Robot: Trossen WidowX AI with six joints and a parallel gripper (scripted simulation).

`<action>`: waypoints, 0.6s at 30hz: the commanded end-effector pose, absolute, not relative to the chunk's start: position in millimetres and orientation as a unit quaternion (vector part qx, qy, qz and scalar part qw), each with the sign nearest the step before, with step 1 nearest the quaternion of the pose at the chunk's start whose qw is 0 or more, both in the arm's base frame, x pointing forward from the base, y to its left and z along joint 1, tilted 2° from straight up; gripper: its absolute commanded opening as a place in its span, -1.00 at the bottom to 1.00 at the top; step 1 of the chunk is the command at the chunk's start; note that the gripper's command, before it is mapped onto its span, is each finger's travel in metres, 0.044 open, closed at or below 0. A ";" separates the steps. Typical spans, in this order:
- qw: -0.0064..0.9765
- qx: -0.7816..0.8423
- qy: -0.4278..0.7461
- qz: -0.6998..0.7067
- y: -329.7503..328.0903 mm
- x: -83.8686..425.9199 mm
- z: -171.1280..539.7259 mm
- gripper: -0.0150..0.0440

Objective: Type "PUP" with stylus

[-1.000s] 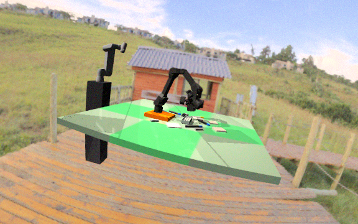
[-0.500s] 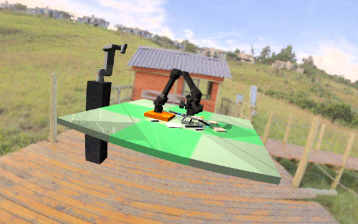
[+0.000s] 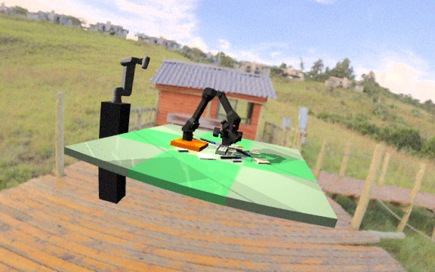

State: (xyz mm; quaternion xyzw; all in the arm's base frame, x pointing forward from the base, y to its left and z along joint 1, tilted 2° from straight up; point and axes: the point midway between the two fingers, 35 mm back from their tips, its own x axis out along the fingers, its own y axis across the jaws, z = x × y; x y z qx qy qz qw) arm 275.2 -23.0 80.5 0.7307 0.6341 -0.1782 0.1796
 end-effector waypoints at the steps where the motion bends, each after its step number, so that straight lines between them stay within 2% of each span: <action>1: 0.177 0.732 0.633 -0.176 -22.4 275.8 77.8 -0.22; 18: 0.177 0.732 0.633 -0.176 -22.3 276.1 68.6 -0.22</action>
